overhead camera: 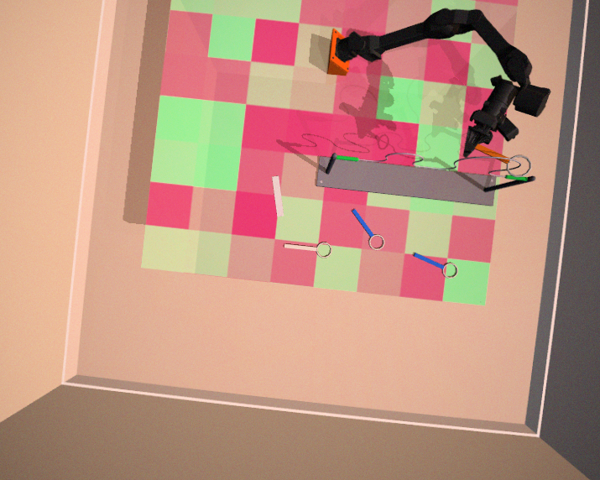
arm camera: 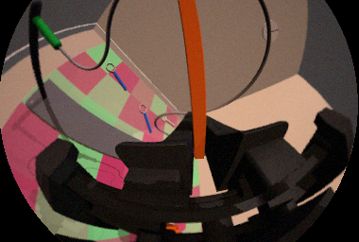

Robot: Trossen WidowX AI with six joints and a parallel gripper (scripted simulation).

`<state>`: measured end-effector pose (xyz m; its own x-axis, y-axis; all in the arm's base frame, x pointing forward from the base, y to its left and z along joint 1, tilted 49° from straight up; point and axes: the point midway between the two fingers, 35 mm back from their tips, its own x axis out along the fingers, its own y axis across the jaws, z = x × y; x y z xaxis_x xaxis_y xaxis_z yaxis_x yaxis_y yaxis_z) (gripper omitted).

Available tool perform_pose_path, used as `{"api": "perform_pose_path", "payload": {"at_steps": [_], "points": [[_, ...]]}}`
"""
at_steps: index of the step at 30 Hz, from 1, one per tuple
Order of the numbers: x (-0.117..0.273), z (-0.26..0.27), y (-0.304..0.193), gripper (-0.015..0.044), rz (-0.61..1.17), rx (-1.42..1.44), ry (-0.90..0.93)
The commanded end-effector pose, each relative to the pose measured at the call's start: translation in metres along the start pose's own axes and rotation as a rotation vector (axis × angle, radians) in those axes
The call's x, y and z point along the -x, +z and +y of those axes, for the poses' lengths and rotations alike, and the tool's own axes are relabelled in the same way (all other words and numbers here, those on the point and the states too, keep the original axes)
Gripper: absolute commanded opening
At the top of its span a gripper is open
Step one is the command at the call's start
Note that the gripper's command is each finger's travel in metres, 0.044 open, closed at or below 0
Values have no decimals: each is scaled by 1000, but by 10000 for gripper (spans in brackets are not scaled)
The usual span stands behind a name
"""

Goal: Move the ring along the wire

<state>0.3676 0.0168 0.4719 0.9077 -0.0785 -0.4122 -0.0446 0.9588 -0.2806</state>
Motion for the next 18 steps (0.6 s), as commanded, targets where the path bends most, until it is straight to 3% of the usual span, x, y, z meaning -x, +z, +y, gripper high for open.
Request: {"api": "perform_pose_path", "payload": {"at_steps": [1,18], "points": [[1,0,2,-150,-7,-47,17],[1,8,3,-150,-18,-239,119]]}}
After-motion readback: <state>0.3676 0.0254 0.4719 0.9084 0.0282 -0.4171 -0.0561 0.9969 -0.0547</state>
